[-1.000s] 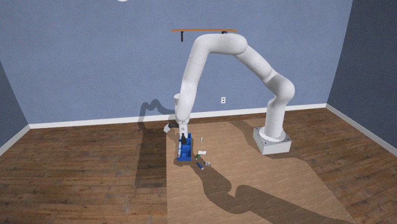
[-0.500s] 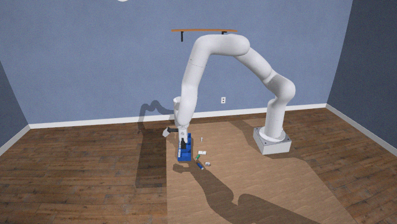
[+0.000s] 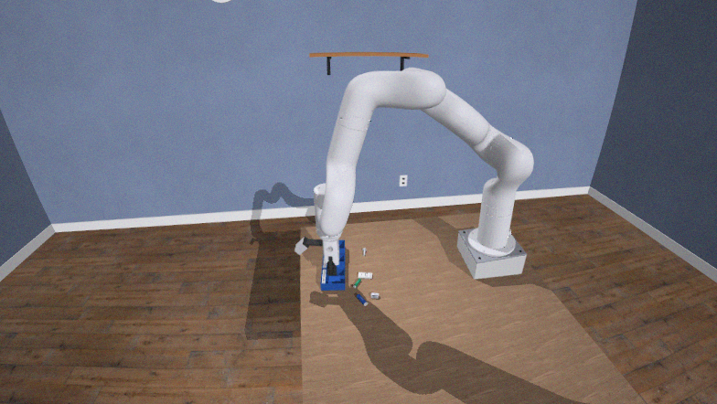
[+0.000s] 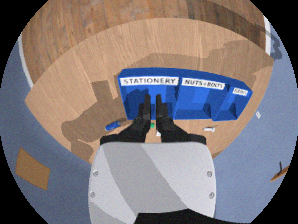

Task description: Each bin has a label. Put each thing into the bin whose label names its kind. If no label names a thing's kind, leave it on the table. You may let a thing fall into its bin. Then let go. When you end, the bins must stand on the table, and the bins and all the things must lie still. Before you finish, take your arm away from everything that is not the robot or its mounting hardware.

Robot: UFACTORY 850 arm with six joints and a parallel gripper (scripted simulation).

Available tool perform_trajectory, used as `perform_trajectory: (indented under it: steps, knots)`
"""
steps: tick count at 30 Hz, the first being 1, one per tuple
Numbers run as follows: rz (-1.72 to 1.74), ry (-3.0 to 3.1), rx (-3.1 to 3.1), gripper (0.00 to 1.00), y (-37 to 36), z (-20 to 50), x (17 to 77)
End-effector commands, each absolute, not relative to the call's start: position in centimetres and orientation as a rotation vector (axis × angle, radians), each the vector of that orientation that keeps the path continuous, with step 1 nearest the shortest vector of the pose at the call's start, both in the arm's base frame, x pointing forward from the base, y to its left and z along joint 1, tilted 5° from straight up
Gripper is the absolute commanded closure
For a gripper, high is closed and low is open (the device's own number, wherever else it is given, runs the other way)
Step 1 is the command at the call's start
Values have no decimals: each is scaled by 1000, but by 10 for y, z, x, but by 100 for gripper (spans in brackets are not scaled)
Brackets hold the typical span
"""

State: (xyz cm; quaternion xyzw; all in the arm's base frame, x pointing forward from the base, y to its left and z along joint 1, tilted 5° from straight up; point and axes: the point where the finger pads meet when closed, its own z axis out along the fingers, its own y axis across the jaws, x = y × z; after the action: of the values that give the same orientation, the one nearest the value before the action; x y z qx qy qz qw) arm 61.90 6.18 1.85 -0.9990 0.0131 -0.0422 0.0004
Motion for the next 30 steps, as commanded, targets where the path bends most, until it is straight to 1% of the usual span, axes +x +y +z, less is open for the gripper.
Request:
perform_trajectory:
  steps: [1, 5, 30]
  knots:
    - [-136, 41, -3137, 93, 62, 8, 621]
    - [-136, 41, -3137, 93, 62, -2, 622]
    - [-136, 41, -3137, 93, 62, -2, 622]
